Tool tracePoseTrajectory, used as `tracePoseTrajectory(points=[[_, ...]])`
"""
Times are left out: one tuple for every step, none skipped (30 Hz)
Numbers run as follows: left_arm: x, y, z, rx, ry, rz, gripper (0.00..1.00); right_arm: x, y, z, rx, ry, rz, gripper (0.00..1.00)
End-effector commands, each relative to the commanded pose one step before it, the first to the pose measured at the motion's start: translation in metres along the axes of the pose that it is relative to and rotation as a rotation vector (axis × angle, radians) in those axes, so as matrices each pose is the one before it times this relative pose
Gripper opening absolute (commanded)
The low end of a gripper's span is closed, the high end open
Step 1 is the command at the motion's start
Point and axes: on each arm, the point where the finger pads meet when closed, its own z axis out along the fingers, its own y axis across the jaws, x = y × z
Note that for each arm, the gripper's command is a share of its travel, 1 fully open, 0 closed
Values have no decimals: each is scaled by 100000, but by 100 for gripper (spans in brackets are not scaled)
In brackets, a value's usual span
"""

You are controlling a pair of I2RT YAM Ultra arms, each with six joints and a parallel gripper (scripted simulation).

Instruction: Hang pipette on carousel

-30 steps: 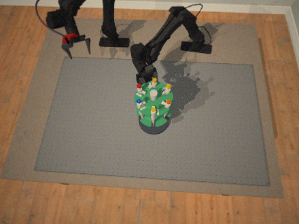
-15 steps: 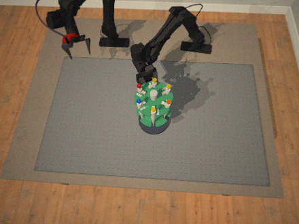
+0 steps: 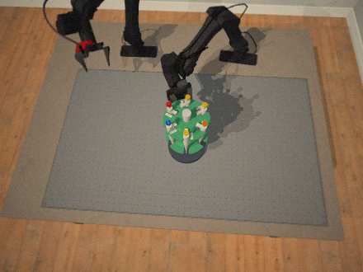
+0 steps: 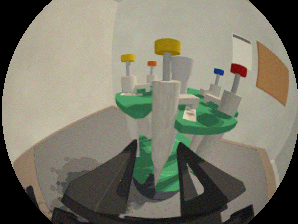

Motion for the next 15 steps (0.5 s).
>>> tracePoseTrajectory(points=[[-2252, 506, 452, 11749, -2353, -3130, 50, -908, -274, -593, 1187, -3666, -2538, 100], [0, 0, -3, 1137, 21, 221, 50, 0, 0, 0, 0, 0, 0, 100], [0, 0, 0, 0, 0, 0, 50, 0, 0, 0, 0, 0, 0, 100], [7, 1, -5, -2, -8, 1, 50, 0, 0, 0, 0, 0, 0, 100], [-1614, -384, 195, -6, -1876, -3821, 50, 0, 0, 0, 0, 0, 0, 100], [-2, -1, 1, 1, 2, 0, 50, 0, 0, 0, 0, 0, 0, 100], [-2, -1, 1, 0, 2, 0, 50, 0, 0, 0, 0, 0, 0, 100], [2, -142, -147, 388, 22, -12, 50, 0, 0, 0, 0, 0, 0, 100], [2, -85, -88, 231, 13, -7, 50, 0, 0, 0, 0, 0, 0, 100], [0, -5, -5, 14, 1, -85, 50, 0, 0, 0, 0, 0, 0, 100], [149, -34, 17, -1, 133, 12, 50, 0, 0, 0, 0, 0, 0, 100], [58, -5, 3, -1, 121, 151, 50, 0, 0, 0, 0, 0, 0, 100], [0, 0, 0, 0, 0, 0, 50, 0, 0, 0, 0, 0, 0, 100], [0, 0, 0, 0, 0, 0, 50, 0, 0, 0, 0, 0, 0, 100], [-26, 2, -30, 40, 41, 99, 50, 0, 0, 0, 0, 0, 0, 100]])
